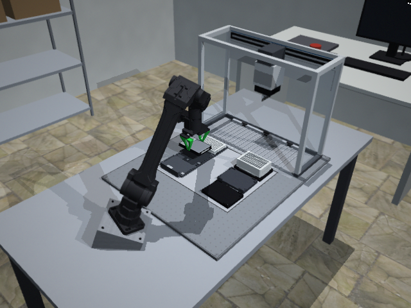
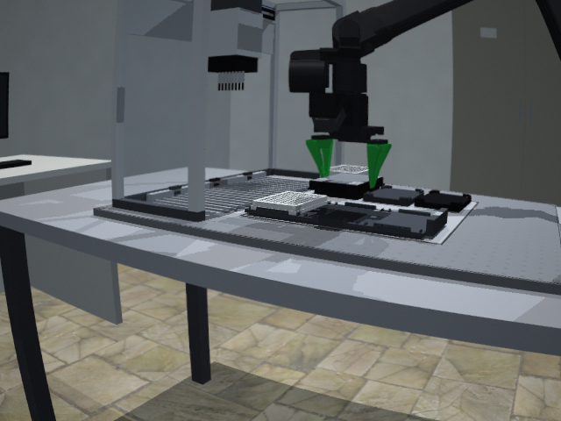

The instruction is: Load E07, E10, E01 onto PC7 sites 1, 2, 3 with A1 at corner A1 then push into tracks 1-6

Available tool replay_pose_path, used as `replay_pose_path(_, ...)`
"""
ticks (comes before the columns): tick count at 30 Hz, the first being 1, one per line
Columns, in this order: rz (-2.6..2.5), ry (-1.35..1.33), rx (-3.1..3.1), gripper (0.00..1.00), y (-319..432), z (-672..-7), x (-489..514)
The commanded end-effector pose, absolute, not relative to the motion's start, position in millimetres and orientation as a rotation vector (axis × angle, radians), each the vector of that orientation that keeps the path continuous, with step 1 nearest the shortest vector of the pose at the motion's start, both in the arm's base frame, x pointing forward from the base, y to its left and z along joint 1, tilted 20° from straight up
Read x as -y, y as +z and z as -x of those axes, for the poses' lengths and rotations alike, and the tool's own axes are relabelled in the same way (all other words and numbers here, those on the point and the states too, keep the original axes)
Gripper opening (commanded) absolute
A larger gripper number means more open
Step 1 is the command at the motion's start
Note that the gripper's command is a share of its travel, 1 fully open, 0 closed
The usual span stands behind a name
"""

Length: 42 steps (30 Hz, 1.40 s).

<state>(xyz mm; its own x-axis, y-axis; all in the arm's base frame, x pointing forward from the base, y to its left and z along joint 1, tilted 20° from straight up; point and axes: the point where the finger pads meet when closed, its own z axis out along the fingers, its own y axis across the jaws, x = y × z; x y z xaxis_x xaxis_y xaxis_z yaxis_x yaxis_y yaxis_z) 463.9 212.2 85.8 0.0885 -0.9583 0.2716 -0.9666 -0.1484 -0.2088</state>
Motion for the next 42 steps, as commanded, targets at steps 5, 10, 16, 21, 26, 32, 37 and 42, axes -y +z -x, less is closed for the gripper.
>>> replay_pose_path(5, -2.319, 0.548, 2.035, 0.0, 74.3, -474.2, -209.8)
replay_pose_path(10, -2.32, 0.547, 2.035, 0.0, 61.6, -477.3, -206.4)
replay_pose_path(16, -2.341, 0.572, 2.057, 0.0, 71.2, -484.6, -215.9)
replay_pose_path(21, -2.341, 0.572, 2.057, 0.0, 71.3, -484.9, -215.8)
replay_pose_path(26, -2.341, 0.572, 2.057, 0.0, 71.4, -485.2, -215.8)
replay_pose_path(32, -2.341, 0.572, 2.057, 0.0, 71.6, -485.7, -215.7)
replay_pose_path(37, -2.341, 0.572, 2.057, 0.0, 71.6, -485.9, -215.6)
replay_pose_path(42, -2.355, 0.593, 2.079, 0.0, 79.7, -499.2, -216.4)
